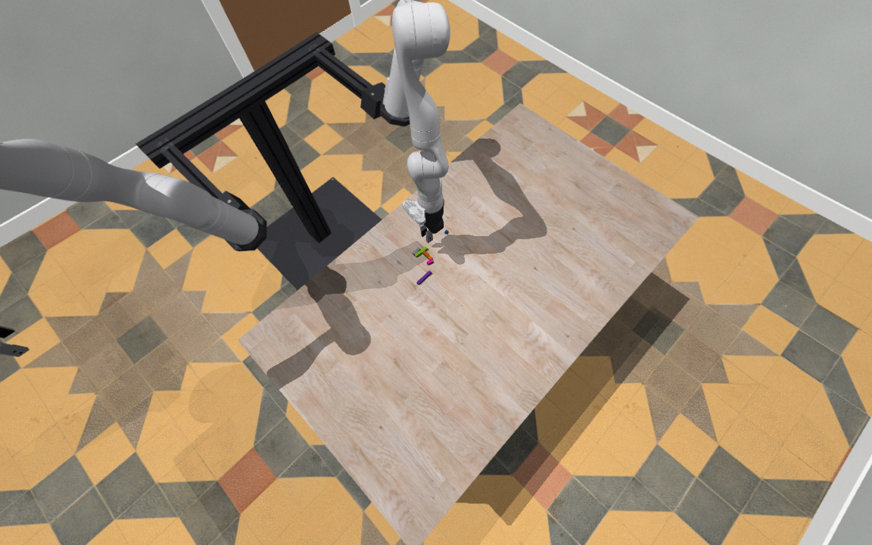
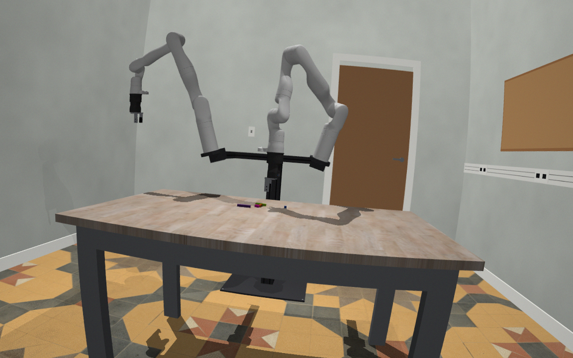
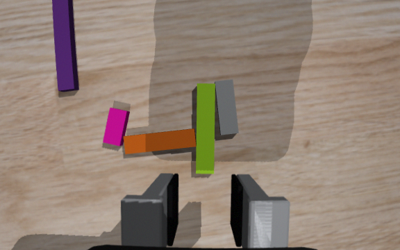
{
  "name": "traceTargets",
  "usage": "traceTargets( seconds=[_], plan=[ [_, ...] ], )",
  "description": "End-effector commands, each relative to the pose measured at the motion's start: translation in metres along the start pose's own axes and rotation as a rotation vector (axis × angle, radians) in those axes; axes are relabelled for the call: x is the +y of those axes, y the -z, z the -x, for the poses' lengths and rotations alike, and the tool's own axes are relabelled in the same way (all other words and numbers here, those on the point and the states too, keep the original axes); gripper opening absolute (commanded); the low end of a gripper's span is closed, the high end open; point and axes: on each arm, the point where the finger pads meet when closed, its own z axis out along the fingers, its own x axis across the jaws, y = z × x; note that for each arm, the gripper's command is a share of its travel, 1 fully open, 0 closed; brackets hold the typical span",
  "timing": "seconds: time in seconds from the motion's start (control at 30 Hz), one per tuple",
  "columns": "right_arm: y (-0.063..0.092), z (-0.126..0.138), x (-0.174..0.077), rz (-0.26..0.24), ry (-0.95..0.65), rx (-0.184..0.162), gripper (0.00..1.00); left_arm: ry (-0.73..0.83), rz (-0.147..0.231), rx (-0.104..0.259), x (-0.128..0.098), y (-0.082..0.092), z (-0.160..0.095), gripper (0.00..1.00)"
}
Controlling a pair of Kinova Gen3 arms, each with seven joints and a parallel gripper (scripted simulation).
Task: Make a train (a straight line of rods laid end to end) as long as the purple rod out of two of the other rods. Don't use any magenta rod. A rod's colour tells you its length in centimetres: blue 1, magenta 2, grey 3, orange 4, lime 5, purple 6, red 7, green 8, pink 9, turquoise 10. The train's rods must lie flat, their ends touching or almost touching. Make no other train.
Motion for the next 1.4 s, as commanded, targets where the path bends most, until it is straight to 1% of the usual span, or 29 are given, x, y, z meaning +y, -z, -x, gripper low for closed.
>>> traceTargets(
  seconds=[0.0, 0.33, 0.5, 0.83, 0.9, 1.37],
  plan=[
    [0.001, 0.0, 0.0, 0.002, 0.0, 0.0, 1.0, 0.0, -0.001, -0.001, 0.0, 0.001, 0.001, 0.54],
    [0.001, 0.0, 0.0, 0.002, 0.0, 0.0, 1.0, -0.001, -0.002, 0.001, 0.0, -0.002, 0.001, 0.54],
    [0.001, 0.0, 0.0, 0.002, 0.0, 0.0, 1.0, -0.002, -0.003, 0.003, -0.001, -0.006, 0.001, 0.54],
    [0.001, 0.0, 0.0, 0.002, 0.0, 0.0, 1.0, -0.002, -0.003, 0.003, -0.001, -0.019, 0.0, 0.54],
    [0.001, 0.0, 0.0, 0.002, 0.0, 0.0, 1.0, -0.002, -0.003, 0.003, -0.001, -0.019, 0.0, 0.54],
    [0.001, 0.0, 0.0, 0.002, 0.0, 0.0, 1.0, -0.002, -0.003, 0.003, -0.002, -0.041, 0.0, 0.54]
  ],
)
